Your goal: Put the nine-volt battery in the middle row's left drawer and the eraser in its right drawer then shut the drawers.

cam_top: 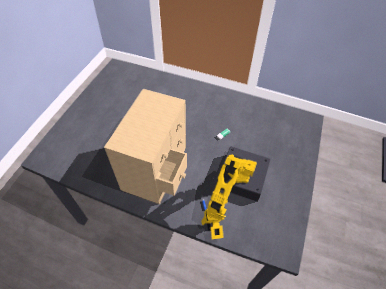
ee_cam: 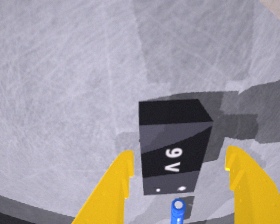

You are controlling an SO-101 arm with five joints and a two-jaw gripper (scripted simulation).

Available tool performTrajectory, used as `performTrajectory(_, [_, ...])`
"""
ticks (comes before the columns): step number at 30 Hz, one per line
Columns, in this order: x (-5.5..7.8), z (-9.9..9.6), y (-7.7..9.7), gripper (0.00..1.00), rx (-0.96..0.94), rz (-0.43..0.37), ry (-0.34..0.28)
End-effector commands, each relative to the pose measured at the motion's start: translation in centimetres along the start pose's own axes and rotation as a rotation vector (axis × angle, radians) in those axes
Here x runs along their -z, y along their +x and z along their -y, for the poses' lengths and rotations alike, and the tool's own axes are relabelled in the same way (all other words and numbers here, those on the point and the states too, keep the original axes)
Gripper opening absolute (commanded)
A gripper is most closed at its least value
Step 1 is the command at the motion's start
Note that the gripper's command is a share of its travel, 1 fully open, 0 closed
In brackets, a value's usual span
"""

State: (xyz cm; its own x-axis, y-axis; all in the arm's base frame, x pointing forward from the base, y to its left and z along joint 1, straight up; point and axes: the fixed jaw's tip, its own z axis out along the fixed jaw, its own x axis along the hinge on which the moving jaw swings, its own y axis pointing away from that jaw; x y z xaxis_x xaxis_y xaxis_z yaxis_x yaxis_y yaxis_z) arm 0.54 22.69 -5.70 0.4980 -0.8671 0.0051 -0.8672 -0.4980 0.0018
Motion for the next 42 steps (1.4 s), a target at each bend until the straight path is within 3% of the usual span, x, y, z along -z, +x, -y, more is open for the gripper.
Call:
performTrajectory(1, [-0.27, 0.0, -0.05, 0.3, 0.008, 0.002, 0.0])
performTrajectory(34, [-0.63, -0.01, -0.03, 0.3, 0.008, 0.002, 0.0])
performTrajectory(42, [-0.63, -0.01, -0.03, 0.24, 0.008, 0.002, 0.0])
